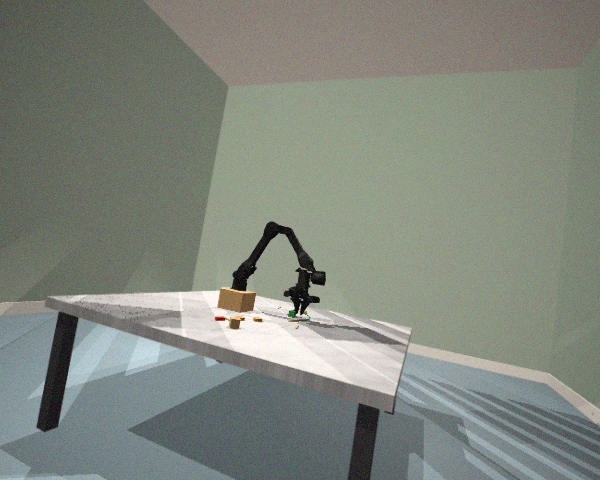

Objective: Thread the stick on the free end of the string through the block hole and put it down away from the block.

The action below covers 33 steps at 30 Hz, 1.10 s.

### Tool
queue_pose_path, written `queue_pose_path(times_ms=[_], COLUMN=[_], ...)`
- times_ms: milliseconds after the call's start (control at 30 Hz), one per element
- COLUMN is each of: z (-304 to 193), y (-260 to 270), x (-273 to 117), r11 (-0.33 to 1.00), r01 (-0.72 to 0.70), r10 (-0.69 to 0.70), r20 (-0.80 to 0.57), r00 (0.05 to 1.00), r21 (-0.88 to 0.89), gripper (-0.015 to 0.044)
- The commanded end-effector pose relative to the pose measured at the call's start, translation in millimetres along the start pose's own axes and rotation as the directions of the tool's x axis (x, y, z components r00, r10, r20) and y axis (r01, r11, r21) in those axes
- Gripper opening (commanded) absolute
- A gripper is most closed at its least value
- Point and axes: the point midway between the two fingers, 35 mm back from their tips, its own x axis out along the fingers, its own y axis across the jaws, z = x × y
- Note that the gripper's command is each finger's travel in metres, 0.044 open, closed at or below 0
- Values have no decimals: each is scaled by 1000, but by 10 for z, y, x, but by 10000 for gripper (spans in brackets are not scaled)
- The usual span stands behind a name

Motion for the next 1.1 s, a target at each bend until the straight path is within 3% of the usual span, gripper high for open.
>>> queue_pose_path(times_ms=[0, 733, 900, 1067], z=[2, 8, 12, 12], y=[-20, -37, -31, -31], x=[96, 330, 312, 312], r11=[1000, 1000, 1000, 1000], r01=[8, 8, 6, 6], r10=[-8, -8, -6, -6], r20=[0, 0, 2, 2], r00=[1000, 1000, 1000, 1000], r21=[4, 4, 0, 0], gripper=[122, 122, 0, 0])
